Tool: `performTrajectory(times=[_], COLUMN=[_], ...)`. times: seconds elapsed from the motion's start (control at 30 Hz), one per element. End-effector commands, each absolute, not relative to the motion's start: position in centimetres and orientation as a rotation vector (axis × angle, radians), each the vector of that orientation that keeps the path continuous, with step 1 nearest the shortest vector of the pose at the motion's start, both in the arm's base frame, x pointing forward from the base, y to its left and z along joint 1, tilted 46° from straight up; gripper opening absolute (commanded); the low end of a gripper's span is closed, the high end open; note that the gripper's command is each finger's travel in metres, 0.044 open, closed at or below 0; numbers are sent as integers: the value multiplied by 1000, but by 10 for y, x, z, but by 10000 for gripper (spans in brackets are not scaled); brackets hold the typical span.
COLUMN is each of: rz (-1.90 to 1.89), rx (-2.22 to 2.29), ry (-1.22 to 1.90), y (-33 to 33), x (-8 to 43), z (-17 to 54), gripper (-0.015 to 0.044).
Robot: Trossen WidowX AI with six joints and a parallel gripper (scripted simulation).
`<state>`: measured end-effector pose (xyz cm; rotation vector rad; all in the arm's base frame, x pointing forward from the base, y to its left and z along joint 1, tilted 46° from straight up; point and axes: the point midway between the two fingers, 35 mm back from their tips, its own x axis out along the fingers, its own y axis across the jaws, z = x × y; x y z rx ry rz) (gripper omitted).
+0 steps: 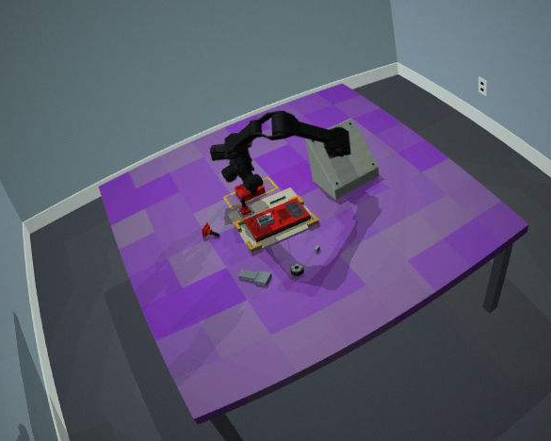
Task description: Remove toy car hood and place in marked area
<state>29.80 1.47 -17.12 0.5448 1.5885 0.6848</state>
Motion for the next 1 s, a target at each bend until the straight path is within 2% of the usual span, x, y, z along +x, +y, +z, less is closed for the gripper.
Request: performTrajectory(times=[0.0, 0.3, 0.57, 0.97], rz=[685, 685, 684, 684], rx=[544, 544, 547, 547], ry=[1588, 1588, 1586, 1586], y=[14, 13, -36, -38], x=[298, 299, 307, 307], z=[-171, -169, -121, -120], gripper=[210, 440, 440, 440])
